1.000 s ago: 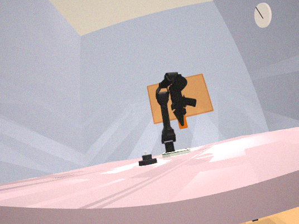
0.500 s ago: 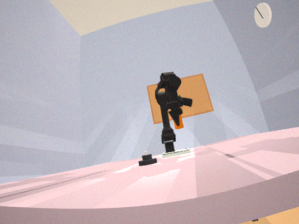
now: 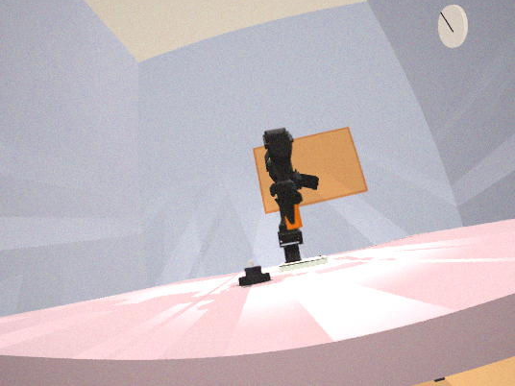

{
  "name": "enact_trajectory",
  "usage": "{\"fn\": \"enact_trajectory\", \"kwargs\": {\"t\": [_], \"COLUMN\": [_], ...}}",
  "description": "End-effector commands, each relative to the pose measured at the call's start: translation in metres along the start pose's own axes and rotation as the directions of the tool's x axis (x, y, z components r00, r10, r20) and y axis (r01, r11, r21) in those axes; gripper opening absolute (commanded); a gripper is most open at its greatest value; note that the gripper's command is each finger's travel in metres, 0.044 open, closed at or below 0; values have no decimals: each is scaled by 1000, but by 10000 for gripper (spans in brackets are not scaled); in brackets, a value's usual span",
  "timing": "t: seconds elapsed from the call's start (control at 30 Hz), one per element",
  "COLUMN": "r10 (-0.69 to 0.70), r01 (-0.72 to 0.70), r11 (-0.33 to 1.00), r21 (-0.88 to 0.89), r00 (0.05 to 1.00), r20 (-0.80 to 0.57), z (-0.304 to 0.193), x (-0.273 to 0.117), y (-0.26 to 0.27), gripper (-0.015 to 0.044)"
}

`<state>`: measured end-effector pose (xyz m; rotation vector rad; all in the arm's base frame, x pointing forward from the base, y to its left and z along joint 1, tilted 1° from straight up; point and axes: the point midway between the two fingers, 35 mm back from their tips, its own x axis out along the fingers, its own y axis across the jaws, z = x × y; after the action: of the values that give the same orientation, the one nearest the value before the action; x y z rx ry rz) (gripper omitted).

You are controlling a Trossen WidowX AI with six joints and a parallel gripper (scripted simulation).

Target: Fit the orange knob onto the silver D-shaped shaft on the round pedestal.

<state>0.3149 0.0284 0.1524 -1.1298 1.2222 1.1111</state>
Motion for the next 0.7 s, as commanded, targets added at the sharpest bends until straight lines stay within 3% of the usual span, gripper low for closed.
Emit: {"fn": "enact_trajectory", "kwargs": {"t": [0.0, 0.67], "r10": [0, 1], "r01": [0, -1], "r11": [1000, 1000], "r21": [-5, -11], "r00": [1000, 1000], "r20": [3, -1], "z": [-13, -73], "x": [4, 22], "y": [-6, -20], "gripper": [0, 0]}}
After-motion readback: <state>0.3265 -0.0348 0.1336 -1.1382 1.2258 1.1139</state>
